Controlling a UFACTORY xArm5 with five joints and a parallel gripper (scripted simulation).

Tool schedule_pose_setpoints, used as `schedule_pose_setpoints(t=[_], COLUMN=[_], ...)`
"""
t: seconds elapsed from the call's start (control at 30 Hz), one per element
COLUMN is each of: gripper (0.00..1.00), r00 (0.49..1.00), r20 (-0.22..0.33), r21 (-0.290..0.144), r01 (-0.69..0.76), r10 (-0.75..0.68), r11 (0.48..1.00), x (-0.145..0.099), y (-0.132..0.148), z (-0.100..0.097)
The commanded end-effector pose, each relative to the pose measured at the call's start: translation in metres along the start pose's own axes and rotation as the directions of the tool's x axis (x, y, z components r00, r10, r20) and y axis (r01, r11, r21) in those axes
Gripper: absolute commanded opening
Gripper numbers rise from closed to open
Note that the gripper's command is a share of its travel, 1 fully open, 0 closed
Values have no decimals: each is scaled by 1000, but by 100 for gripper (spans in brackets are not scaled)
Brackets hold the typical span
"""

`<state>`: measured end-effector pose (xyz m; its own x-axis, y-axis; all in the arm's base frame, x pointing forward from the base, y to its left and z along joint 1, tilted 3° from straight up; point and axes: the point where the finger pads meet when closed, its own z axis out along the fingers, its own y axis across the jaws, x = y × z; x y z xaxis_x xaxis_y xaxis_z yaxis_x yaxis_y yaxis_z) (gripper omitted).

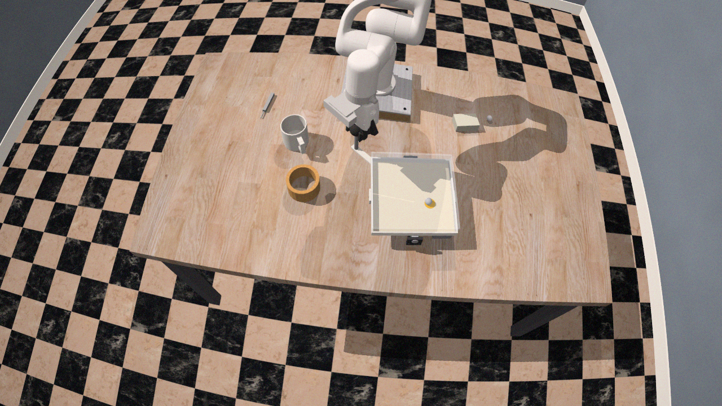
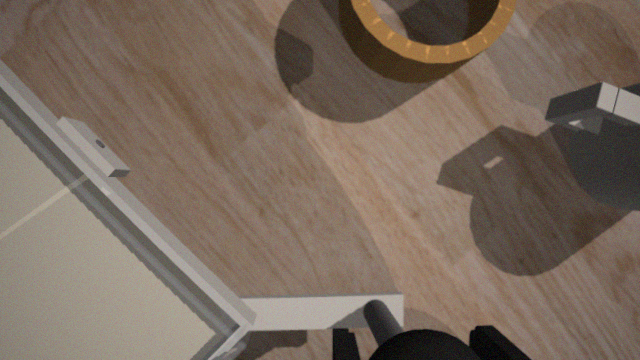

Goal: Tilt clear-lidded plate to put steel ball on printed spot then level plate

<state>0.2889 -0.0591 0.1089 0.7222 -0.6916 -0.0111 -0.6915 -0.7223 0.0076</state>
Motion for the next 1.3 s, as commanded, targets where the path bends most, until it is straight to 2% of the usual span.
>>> schedule_pose_setpoints(t=[0.0,0.4,0.43,1.27], gripper=[0,0,62,62], r00=[1000,1000,1000,1000], r20=[-4,-4,-4,-4], r21=[3,3,3,3], r01=[1,1,1,1], r10=[-1,-1,-1,-1], r11=[1000,1000,1000,1000], x=[1,1,1,1], y=[-1,-1,-1,-1], z=[-2,-2,-2,-2])
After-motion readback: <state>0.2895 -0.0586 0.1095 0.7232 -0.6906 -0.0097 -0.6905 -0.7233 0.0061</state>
